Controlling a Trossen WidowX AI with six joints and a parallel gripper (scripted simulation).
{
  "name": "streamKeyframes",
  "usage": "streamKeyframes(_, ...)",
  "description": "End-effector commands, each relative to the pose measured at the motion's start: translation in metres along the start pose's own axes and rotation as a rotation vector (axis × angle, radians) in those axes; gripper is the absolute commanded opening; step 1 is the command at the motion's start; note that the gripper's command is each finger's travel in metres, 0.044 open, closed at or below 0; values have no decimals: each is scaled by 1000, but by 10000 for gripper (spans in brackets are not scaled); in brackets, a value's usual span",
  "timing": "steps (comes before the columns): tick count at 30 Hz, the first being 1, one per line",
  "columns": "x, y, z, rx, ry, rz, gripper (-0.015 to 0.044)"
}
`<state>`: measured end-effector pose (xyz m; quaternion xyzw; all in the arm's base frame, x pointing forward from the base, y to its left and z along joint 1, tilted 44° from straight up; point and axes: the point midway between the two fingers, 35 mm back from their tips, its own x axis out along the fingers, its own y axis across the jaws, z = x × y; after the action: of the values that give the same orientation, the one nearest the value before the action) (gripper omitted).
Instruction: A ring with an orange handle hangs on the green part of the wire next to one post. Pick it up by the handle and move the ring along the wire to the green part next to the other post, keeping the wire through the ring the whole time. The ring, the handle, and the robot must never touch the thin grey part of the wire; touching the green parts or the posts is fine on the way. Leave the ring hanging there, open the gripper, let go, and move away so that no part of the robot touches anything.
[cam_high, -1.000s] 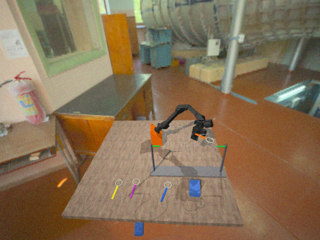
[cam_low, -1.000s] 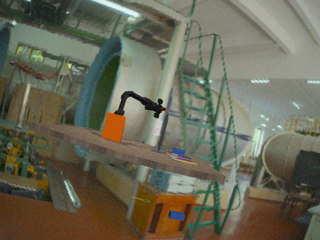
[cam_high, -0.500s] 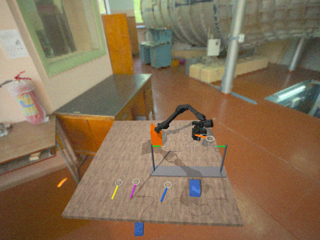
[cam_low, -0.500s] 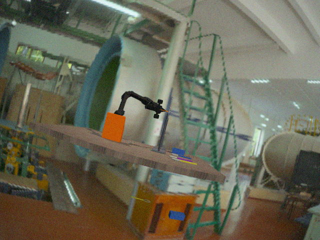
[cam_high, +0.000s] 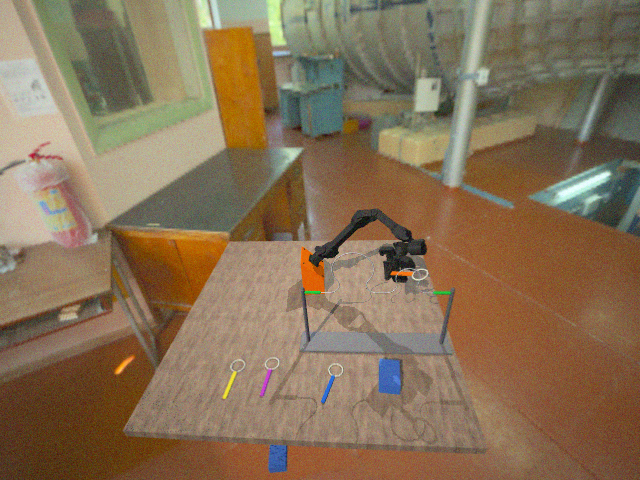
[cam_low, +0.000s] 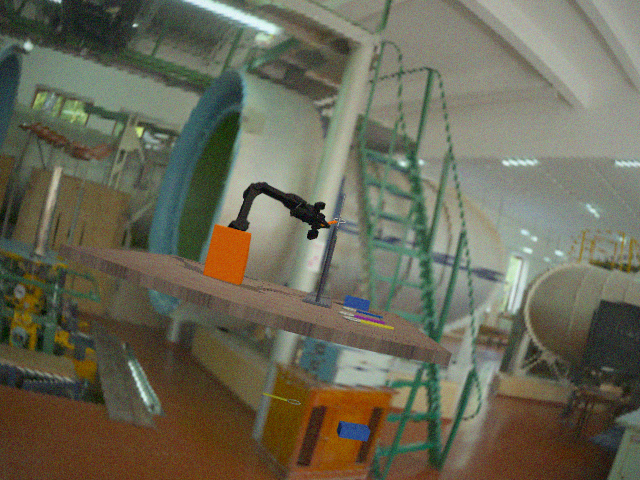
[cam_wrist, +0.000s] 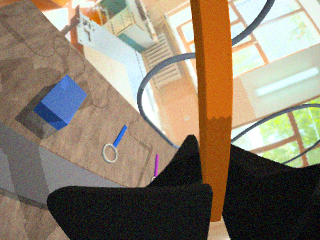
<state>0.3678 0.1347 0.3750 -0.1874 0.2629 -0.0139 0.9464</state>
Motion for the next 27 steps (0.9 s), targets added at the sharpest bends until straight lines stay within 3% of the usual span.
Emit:
streamKeyframes(1, 0, 5, 0, 69, 0, 39, -150)
streamKeyframes(27, -6, 41, 12, 555, -9, 322, -150)
